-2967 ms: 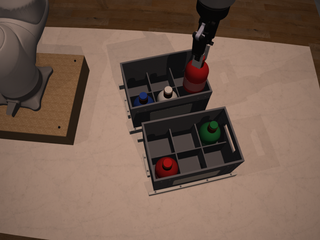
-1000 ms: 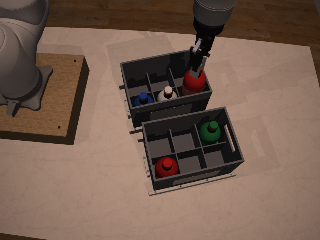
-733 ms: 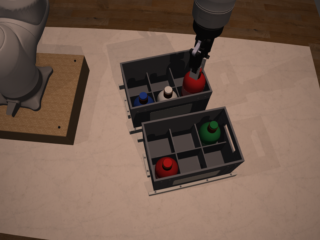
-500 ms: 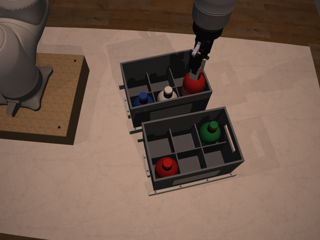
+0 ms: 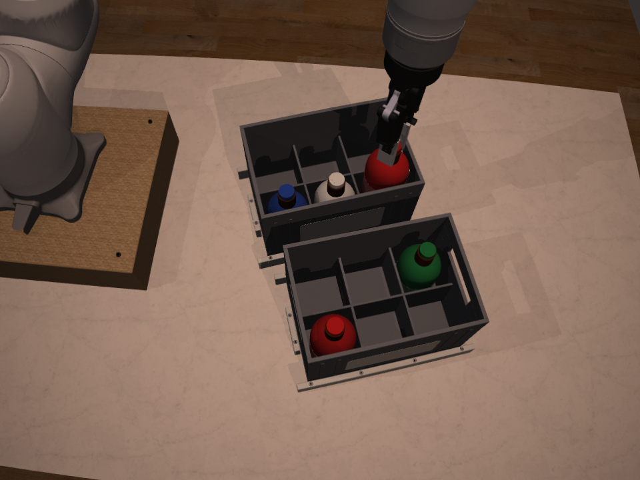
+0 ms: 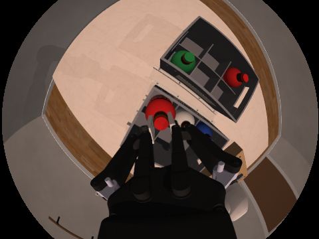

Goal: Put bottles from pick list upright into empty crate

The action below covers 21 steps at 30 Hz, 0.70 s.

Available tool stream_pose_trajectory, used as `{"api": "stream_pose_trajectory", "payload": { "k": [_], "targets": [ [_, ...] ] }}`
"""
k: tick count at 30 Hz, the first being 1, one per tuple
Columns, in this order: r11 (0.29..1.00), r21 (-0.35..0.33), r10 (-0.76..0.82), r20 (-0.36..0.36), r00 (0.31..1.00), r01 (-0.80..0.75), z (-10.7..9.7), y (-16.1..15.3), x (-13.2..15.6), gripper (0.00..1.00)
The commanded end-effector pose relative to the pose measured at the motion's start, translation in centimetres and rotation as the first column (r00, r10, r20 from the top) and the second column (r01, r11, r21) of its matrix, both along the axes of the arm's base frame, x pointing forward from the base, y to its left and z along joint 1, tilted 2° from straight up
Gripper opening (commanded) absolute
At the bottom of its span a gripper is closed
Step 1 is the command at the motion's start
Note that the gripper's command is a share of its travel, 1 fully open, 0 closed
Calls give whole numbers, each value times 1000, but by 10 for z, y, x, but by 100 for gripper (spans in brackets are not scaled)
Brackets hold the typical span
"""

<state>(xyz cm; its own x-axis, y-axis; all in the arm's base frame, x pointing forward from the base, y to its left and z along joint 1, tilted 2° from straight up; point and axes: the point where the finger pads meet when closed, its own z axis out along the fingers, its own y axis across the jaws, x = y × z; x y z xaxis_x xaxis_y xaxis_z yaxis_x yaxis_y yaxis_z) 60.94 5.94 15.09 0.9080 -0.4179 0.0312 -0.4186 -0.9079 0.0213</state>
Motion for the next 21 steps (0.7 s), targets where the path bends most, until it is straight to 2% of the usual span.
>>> {"api": "stream_pose_trajectory", "payload": {
  "k": [1, 21],
  "targets": [
    [1000, 0, 0, 0, 1000, 0, -2, 0, 0, 0],
    [1000, 0, 0, 0, 1000, 0, -20, -1, 0, 0]
  ]
}}
